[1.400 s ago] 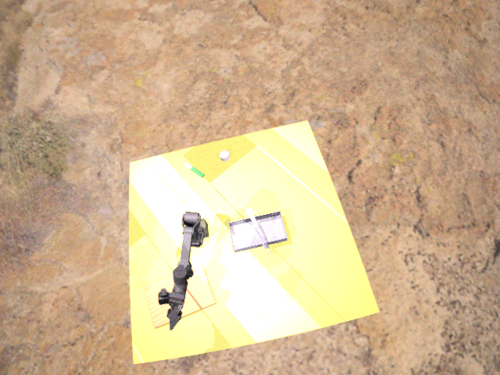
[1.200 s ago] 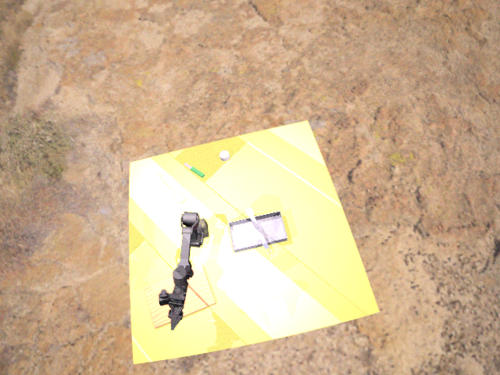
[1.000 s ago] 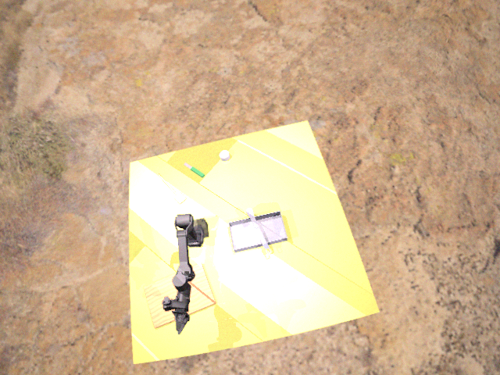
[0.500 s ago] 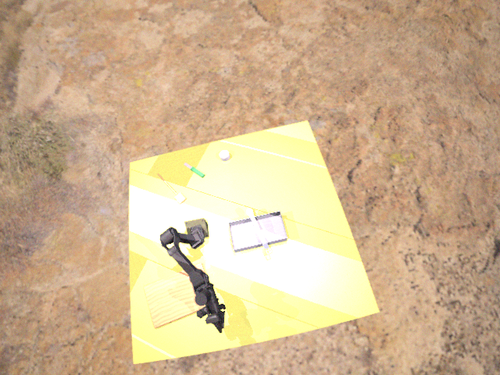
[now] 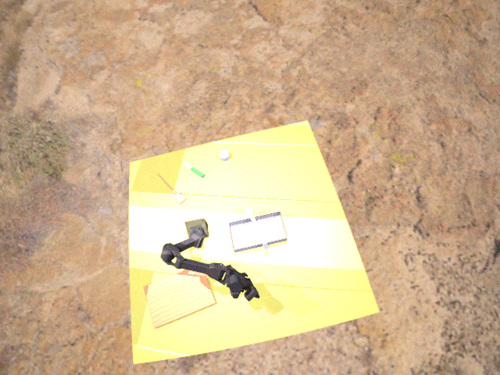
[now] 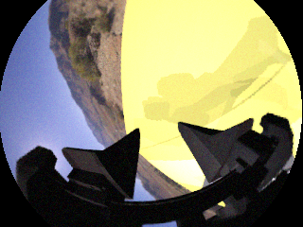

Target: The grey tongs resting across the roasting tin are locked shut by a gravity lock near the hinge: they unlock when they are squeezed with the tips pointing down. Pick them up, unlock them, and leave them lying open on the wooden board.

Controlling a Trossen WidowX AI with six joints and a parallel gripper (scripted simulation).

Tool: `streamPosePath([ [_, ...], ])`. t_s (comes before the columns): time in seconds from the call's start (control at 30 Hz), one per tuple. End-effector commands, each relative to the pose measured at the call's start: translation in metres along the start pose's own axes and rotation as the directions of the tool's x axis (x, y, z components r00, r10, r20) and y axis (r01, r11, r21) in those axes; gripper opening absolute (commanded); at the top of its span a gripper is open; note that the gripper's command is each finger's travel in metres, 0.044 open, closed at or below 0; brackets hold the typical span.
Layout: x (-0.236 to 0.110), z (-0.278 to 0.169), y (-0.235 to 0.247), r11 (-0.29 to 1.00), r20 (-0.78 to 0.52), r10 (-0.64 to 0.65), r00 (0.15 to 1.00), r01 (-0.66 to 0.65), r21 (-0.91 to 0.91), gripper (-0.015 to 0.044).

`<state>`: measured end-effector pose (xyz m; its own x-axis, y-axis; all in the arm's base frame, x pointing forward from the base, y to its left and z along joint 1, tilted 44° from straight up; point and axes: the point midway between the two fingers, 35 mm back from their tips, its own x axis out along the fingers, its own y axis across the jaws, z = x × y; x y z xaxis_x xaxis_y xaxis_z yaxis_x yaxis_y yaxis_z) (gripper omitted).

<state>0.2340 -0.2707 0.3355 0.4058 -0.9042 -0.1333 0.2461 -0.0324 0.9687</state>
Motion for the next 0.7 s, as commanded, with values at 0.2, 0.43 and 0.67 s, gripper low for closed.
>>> streamPosePath([
  [0.2,-0.046,-0.134,-0.088,0.917,-0.223,-0.286,0.932,0.199,-0.346,0.0260],
  [0.43,-0.107,-0.192,-0.151,0.736,-0.257,-0.430,0.865,0.172,-0.655,0.0260],
  [0.67,-0.140,-0.207,-0.181,0.590,-0.233,-0.467,0.853,0.105,-0.801,0.0260],
])
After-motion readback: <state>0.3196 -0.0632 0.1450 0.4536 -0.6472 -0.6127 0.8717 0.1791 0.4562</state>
